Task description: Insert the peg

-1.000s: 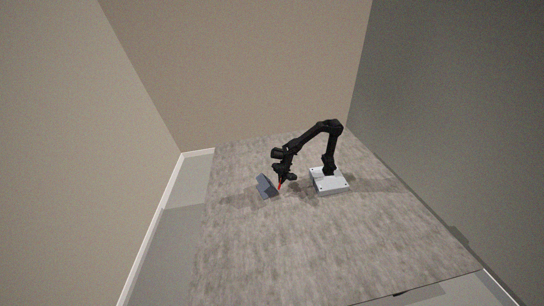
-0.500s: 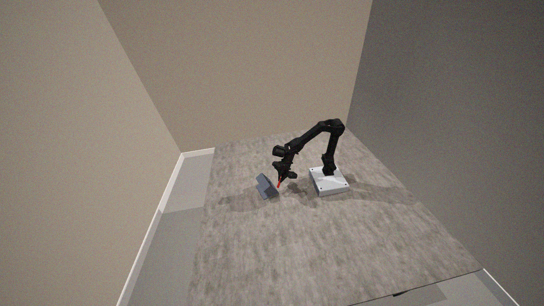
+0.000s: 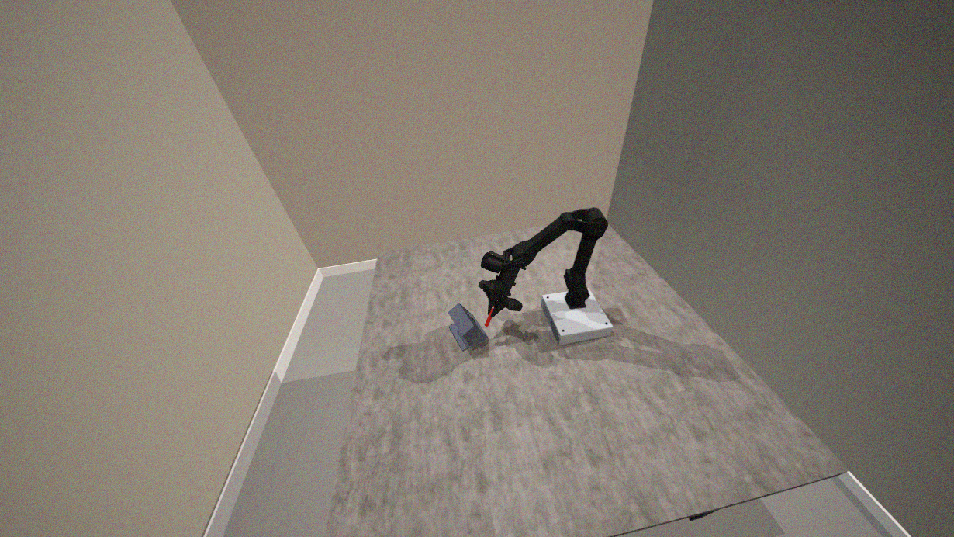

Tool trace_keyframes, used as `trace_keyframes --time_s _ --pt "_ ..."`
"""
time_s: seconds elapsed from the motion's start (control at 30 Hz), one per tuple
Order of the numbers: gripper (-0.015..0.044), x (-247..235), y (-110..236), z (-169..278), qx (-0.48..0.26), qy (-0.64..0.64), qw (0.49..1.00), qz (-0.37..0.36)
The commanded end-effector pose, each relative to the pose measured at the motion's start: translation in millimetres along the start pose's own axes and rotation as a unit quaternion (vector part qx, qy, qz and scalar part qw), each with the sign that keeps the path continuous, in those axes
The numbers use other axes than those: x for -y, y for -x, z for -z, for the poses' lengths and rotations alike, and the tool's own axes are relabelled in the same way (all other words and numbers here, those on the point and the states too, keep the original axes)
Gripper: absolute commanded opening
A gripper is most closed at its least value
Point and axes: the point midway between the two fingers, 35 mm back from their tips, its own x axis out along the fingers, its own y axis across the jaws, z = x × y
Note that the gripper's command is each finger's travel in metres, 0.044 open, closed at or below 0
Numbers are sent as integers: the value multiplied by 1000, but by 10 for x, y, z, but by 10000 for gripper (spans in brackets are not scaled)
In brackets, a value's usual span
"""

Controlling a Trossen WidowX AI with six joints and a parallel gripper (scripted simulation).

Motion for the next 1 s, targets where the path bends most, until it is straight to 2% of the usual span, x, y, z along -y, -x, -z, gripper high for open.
trace_keyframes --time_s 0.0,0.97 --pt "0 20 29 25 14 7 1000 2" --pt "0 185 175 191 81 33 996 27"
